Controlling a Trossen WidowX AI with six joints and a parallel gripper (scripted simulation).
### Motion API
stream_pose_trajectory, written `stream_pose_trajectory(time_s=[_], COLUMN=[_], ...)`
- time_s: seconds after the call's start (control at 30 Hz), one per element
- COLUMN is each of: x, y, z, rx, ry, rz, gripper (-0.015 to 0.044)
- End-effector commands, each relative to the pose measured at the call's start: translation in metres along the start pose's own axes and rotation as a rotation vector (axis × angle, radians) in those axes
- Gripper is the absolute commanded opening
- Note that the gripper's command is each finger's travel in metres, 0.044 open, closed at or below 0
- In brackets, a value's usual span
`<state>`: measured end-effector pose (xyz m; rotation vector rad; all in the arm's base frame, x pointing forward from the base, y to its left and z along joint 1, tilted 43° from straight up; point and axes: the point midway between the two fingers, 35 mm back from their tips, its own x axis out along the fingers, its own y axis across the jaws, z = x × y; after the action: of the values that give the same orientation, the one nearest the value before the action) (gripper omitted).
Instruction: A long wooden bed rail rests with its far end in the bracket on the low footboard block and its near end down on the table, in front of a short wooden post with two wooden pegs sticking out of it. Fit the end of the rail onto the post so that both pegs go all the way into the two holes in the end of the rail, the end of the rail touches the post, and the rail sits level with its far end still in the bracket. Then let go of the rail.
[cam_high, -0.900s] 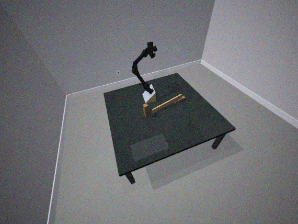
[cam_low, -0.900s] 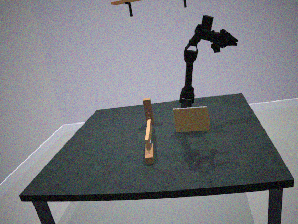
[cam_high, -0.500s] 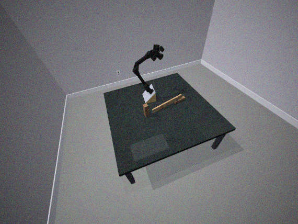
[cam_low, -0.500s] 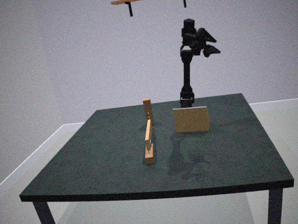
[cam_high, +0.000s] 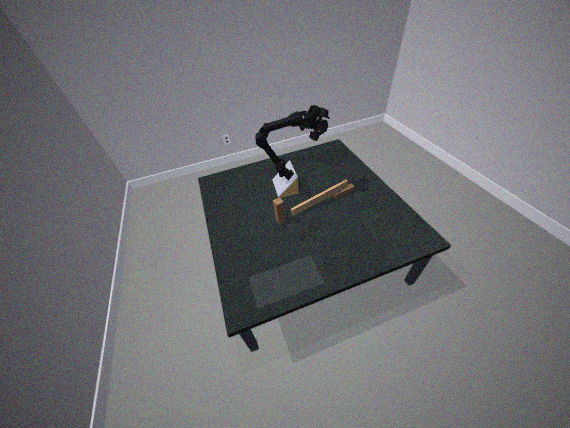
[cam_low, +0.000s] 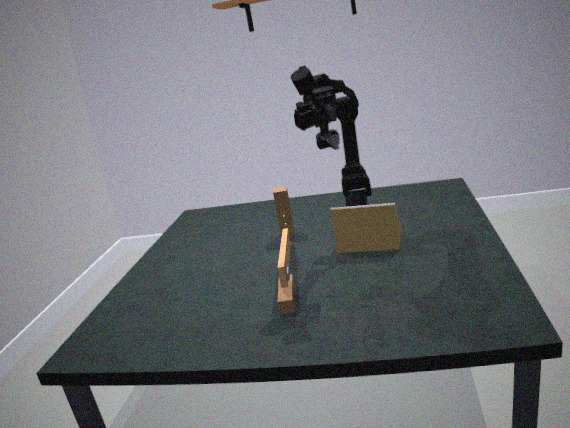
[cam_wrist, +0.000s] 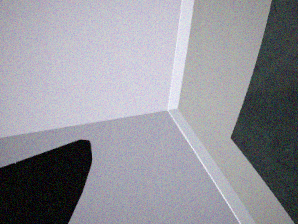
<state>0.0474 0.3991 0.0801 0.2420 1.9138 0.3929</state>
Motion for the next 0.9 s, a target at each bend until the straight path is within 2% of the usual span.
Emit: stream_pose_trajectory(time_s=[0.0,0.23,0.43,0.63,0.87], x=[-0.010,-0.031,-0.055,-0.080,-0.112], y=[-0.046,-0.113,-0.181,-0.251,-0.332], z=[0.061,0.125,0.163,0.183,0.186], rx=[-0.175,-0.409,-0.603,-0.790,-0.998], ry=[-0.142,-0.239,-0.216,-0.083,0.204], rz=[-0.115,-0.328,-0.550,-0.766,-0.954], gripper=[0.0440,0.0440,0.0440,0.0440,0.0440])
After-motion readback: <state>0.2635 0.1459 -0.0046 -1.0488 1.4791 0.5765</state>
